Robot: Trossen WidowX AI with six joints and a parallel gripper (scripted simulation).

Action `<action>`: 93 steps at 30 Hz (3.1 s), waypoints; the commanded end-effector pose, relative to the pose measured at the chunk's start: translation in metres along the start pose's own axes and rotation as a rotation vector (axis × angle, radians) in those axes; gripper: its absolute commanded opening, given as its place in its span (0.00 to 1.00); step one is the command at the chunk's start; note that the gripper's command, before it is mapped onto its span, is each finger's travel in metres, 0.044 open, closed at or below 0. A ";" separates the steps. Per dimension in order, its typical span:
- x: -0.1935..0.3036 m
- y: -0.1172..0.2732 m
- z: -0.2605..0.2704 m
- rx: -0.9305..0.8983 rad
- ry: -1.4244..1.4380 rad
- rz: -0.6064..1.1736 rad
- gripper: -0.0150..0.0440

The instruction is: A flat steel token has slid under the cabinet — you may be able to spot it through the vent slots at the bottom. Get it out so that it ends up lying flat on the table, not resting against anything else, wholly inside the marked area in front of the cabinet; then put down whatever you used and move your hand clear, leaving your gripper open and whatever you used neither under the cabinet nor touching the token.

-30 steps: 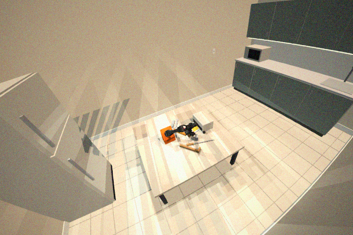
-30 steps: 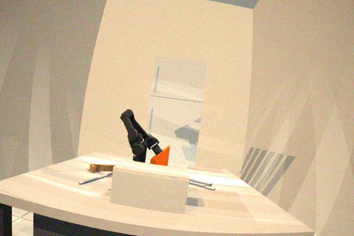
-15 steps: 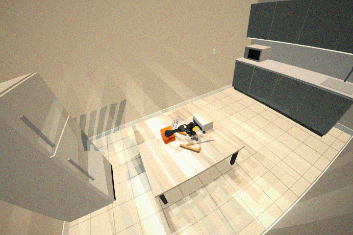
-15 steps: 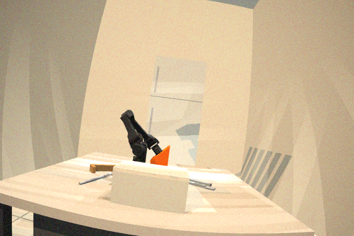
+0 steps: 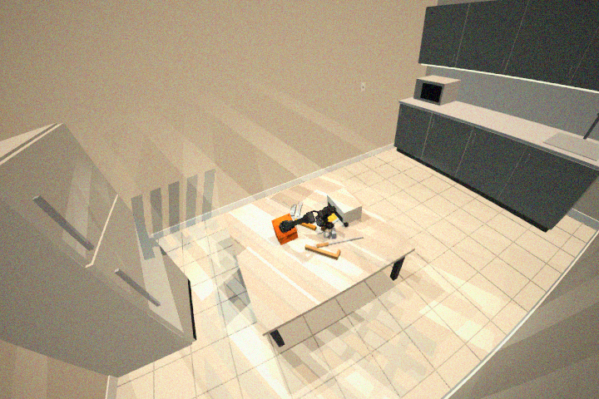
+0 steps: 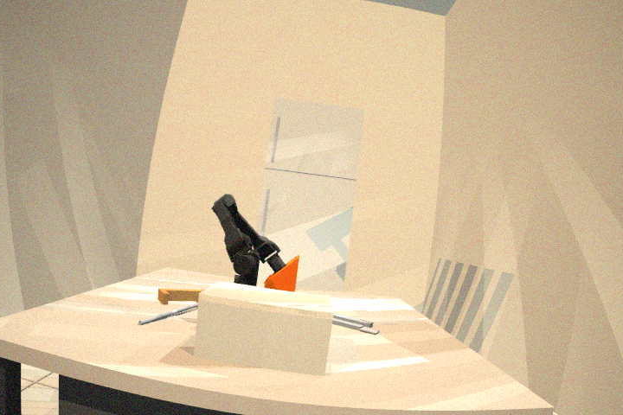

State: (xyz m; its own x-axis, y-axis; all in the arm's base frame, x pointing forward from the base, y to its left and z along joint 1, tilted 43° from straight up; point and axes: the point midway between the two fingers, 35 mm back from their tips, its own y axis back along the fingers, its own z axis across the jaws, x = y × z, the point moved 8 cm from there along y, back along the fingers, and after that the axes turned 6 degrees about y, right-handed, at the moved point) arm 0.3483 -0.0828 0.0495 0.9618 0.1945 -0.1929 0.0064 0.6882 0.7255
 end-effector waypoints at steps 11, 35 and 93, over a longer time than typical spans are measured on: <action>0.015 0.000 0.002 -0.001 -0.006 0.002 0.25; 0.038 0.001 0.004 -0.001 -0.007 0.003 0.25; 0.069 0.000 -0.017 0.000 -0.008 0.004 0.25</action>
State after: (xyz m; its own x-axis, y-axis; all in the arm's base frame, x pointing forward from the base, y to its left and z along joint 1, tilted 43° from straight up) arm 0.4103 -0.0592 0.0272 0.9627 0.1933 -0.1894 0.0024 0.6937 0.7203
